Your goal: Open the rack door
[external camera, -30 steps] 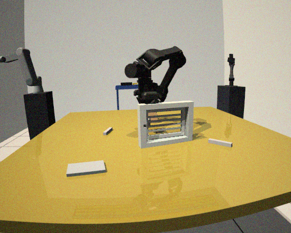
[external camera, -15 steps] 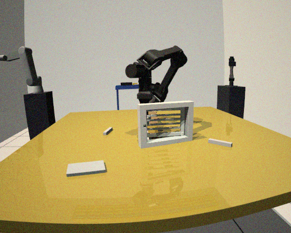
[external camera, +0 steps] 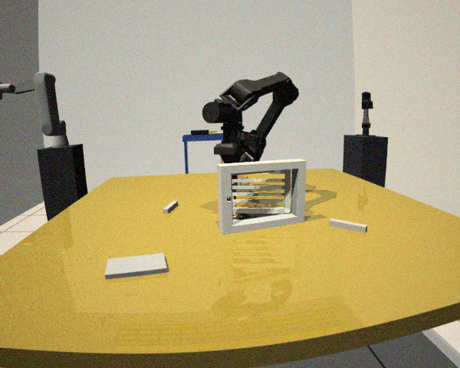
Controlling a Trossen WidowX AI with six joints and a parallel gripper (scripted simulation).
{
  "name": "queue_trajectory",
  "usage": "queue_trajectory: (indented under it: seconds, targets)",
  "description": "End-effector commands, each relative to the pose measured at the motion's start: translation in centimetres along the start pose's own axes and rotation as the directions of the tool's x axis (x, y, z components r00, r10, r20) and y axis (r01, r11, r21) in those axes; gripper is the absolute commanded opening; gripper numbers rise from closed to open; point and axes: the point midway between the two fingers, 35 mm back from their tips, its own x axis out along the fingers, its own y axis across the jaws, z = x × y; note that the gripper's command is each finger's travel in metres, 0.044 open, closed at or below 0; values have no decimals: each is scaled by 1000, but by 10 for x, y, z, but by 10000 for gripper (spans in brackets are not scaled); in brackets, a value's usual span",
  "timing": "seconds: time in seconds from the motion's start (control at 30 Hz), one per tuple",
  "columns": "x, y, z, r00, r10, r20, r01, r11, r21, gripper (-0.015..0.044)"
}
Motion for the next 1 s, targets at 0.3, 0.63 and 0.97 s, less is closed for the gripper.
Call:
queue_trajectory:
  seconds: [0.3, 0.63, 0.97]
  targets:
    - [0, 34, 8, 1000, -1, 0, 1, 977, 214, 14]
    - [0, 57, 19, 1000, 0, 1, -1, 934, 357, 14]
    - [0, 78, 32, 1000, 2, 2, -2, 872, 490, 14]
